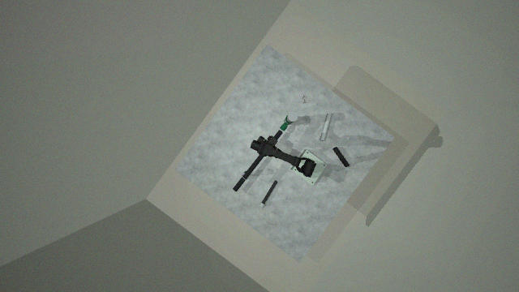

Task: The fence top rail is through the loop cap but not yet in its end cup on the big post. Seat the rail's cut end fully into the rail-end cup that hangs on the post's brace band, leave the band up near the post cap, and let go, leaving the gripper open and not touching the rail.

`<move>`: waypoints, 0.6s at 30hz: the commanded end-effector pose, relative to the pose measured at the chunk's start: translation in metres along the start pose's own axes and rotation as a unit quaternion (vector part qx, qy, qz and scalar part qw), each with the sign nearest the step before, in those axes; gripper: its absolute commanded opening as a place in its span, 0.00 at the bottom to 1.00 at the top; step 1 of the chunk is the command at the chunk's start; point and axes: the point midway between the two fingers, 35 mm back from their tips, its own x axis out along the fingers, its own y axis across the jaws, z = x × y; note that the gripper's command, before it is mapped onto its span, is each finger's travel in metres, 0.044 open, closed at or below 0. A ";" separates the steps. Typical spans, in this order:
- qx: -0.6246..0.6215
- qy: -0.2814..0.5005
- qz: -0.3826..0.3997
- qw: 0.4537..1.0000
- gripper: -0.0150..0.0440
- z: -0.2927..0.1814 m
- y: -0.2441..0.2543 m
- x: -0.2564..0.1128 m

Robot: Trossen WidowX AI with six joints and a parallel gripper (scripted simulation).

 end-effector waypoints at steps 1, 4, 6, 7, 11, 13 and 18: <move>0.004 -0.001 0.007 1.000 0.25 0.004 0.004 -0.004; 0.004 -0.001 0.006 1.000 0.25 0.006 0.004 -0.002; 0.003 -0.001 0.005 1.000 0.25 0.009 0.003 -0.001; 0.003 -0.001 0.004 1.000 0.25 0.010 0.003 0.000; 0.002 -0.001 0.002 1.000 0.25 0.016 0.002 0.003; 0.001 -0.001 0.001 1.000 0.25 0.018 0.001 0.004; 0.000 -0.001 0.000 1.000 0.25 0.021 0.000 0.006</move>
